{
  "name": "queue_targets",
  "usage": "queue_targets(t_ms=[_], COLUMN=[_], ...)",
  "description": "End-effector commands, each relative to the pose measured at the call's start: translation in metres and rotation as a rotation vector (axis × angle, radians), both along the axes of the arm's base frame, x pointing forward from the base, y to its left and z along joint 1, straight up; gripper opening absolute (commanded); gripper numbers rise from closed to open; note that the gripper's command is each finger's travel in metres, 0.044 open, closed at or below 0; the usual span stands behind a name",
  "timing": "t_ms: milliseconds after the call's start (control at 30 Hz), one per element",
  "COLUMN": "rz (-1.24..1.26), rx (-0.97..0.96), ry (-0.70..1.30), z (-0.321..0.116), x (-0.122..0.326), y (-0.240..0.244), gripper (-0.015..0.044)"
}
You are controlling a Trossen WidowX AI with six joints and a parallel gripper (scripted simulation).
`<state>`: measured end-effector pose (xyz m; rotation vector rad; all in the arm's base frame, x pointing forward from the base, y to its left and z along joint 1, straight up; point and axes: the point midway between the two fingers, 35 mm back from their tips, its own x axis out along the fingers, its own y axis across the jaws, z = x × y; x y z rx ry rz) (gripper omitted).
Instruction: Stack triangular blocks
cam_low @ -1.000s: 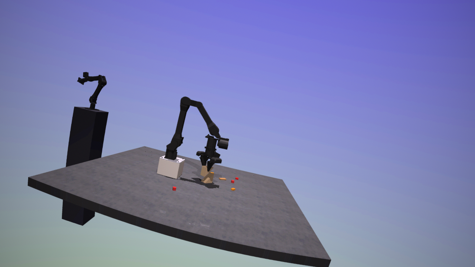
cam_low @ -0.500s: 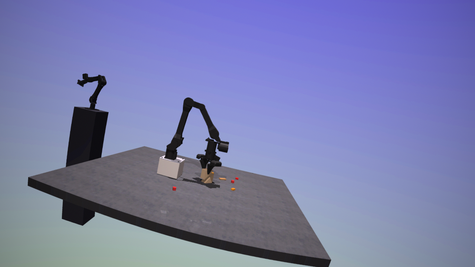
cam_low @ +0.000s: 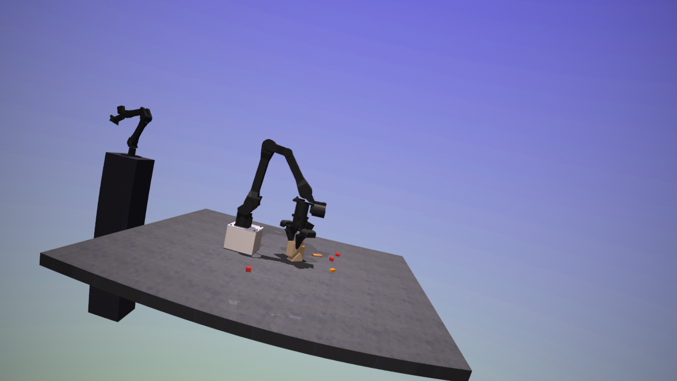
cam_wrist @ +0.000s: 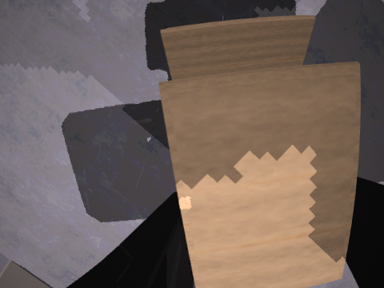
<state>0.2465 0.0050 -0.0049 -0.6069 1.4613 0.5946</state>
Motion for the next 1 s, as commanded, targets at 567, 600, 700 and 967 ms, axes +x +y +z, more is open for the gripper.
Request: queue_targets(t_ms=[567, 600, 700, 967], rz=[-0.003, -0.003, -0.003, -0.003], rx=[0.006, 0.006, 0.006, 0.006], ry=[-0.001, -0.001, -0.001, -0.001], z=[-0.012, -0.013, -0.015, -0.02], x=[0.004, 0.004, 0.004, 0.006], y=[0.004, 0.004, 0.005, 0.006], gripper=[0.0, 0.0, 0.0, 0.0])
